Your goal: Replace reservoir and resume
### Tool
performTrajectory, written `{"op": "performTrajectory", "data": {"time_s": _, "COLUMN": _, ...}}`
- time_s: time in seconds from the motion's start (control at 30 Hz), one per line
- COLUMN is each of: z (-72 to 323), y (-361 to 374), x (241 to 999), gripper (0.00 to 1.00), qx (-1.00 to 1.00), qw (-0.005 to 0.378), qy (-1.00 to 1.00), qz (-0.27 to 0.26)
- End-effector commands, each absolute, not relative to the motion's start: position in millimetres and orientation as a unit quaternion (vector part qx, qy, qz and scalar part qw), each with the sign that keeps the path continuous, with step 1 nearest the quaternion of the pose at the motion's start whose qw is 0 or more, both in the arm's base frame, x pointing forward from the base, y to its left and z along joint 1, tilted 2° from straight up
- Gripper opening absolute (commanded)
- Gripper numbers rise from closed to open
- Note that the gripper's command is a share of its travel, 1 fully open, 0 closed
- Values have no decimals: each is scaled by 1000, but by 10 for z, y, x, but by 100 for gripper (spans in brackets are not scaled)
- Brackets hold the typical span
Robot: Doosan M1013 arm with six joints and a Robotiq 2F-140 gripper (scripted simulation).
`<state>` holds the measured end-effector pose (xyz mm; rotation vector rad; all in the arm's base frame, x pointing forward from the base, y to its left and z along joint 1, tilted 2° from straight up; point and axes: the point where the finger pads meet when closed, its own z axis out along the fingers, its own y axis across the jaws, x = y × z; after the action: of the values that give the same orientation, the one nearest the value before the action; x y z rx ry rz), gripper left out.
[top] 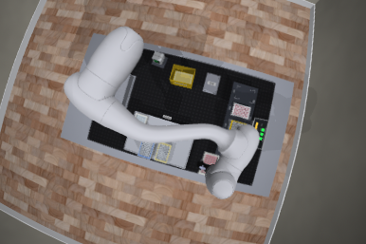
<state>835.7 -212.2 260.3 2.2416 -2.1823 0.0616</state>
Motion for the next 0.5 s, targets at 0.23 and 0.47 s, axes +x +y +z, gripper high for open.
{"op": "performTrajectory", "data": {"time_s": 0.23, "z": 2588, "y": -1904, "x": 8341, "gripper": 0, "qx": 717, "qw": 2, "qy": -697, "qz": 19}}
{"op": "performTrajectory", "data": {"time_s": 0.47, "z": 2583, "y": -1741, "x": 8333, "gripper": 0, "qx": 717, "qw": 2, "qy": -697, "qz": 19}}
